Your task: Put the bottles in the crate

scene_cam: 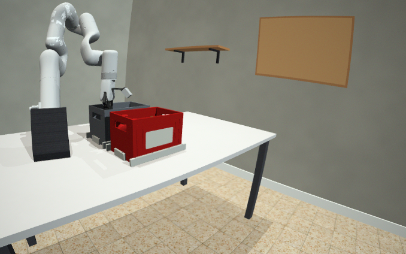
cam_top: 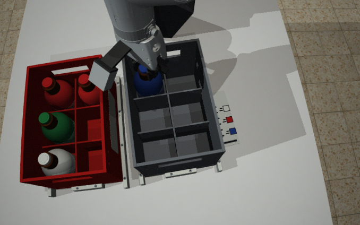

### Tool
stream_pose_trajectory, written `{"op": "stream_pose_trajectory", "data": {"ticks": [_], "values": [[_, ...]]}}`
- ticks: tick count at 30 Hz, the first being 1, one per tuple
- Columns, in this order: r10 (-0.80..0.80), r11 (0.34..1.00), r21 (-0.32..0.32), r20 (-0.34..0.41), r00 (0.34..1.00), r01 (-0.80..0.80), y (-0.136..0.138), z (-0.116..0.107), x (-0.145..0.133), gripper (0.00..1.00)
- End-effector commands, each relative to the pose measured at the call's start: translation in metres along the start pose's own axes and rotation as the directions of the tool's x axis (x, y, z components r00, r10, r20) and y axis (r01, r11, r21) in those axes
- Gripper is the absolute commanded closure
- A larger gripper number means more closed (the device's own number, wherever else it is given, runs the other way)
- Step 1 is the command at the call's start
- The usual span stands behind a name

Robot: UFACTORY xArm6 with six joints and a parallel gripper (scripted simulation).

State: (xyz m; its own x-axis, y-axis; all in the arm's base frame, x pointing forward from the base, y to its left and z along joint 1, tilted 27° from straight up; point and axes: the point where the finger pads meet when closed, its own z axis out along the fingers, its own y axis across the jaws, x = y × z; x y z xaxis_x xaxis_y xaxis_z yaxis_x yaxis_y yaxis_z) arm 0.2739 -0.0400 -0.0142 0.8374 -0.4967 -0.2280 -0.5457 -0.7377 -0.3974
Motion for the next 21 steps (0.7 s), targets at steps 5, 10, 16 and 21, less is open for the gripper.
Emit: {"op": "stream_pose_trajectory", "data": {"ticks": [5, 10, 16, 21], "values": [[-0.001, 1.000, 0.000, -0.003, 1.000, 0.001, -0.0003, -0.0009, 0.0013, 1.00], [-0.001, 1.000, 0.000, -0.003, 1.000, 0.001, -0.0003, -0.0009, 0.0013, 1.00], [-0.001, 1.000, 0.000, -0.003, 1.000, 0.001, -0.0003, -0.0009, 0.0013, 1.00], [-0.001, 1.000, 0.000, -0.003, 1.000, 0.001, -0.0003, 0.0024, 0.0013, 0.35]]}}
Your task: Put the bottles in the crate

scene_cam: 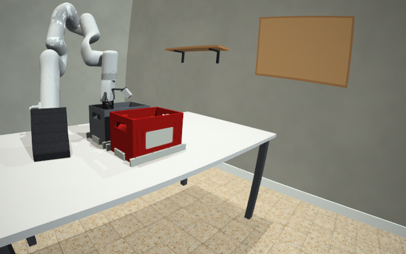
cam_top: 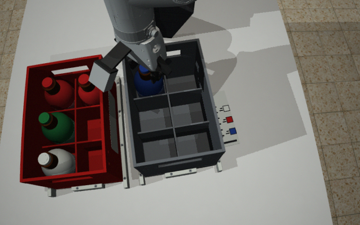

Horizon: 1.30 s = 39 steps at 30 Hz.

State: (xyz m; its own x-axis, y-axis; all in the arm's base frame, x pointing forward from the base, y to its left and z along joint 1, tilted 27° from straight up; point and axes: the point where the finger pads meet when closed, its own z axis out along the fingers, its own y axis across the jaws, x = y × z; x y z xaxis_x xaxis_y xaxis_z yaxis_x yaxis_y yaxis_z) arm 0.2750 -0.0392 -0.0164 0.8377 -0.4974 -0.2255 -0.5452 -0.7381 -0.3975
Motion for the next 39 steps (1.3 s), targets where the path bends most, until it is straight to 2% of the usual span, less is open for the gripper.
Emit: {"op": "stream_pose_trajectory", "data": {"ticks": [1, 26, 39], "values": [[0.000, 1.000, 0.000, -0.001, 1.000, 0.000, 0.000, 0.000, 0.000, 0.35], [0.000, 1.000, 0.000, -0.001, 1.000, 0.000, 0.000, 0.000, 0.000, 0.35], [0.000, 1.000, 0.000, -0.001, 1.000, 0.000, 0.000, -0.029, 0.000, 0.35]]}}
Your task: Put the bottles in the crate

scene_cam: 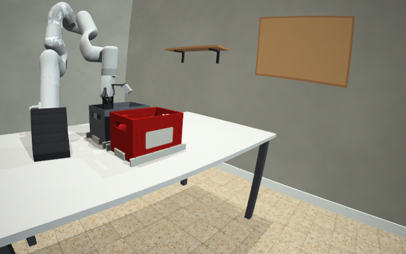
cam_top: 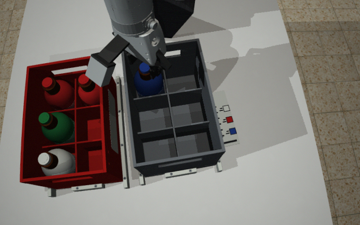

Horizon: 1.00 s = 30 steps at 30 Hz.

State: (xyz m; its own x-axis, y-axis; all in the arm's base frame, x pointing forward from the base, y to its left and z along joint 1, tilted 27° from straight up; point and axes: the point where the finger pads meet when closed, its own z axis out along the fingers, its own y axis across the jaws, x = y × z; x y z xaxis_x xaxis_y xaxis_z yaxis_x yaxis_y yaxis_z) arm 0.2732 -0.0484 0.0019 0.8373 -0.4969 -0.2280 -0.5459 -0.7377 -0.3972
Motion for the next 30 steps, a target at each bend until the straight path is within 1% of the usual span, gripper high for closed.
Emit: {"op": "stream_pose_trajectory", "data": {"ticks": [1, 10, 12, 23, 26, 27, 30], "values": [[-0.001, 1.000, 0.000, -0.003, 1.000, 0.001, -0.001, -0.011, 0.001, 0.35], [-0.001, 1.000, 0.000, -0.004, 1.000, 0.001, 0.000, -0.035, 0.001, 0.35], [-0.001, 1.000, 0.000, -0.004, 1.000, 0.001, 0.000, -0.035, 0.001, 0.35], [-0.001, 1.000, 0.000, -0.004, 1.000, 0.001, 0.000, -0.064, 0.001, 0.35], [-0.001, 1.000, 0.000, -0.004, 1.000, 0.001, 0.000, -0.065, 0.001, 0.35], [-0.001, 1.000, 0.000, -0.004, 1.000, 0.001, 0.003, -0.065, 0.007, 0.35], [-0.001, 1.000, 0.000, -0.004, 1.000, 0.001, 0.006, -0.065, 0.011, 0.35]]}}
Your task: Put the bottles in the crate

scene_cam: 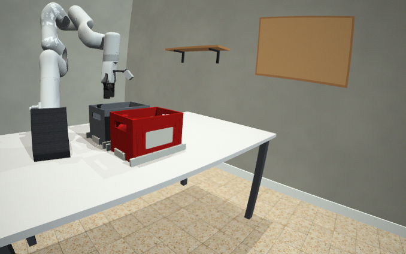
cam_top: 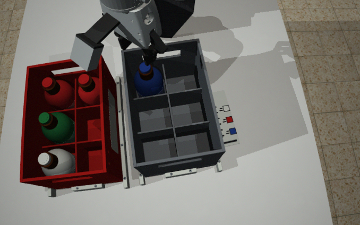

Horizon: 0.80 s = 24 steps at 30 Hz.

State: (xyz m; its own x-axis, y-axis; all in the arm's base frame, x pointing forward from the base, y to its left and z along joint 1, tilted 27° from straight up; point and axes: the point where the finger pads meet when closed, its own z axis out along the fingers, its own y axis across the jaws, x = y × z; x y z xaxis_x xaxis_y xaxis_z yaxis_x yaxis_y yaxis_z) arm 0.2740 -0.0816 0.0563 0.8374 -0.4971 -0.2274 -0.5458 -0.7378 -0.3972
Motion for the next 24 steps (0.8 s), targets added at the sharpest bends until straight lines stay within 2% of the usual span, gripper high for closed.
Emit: {"op": "stream_pose_trajectory", "data": {"ticks": [1, 24], "values": [[-0.001, 1.000, 0.000, -0.003, 1.000, 0.001, 0.007, -0.001, 0.010, 0.35], [-0.001, 1.000, -0.001, -0.003, 1.000, 0.001, 0.080, -0.001, 0.087, 0.35]]}}
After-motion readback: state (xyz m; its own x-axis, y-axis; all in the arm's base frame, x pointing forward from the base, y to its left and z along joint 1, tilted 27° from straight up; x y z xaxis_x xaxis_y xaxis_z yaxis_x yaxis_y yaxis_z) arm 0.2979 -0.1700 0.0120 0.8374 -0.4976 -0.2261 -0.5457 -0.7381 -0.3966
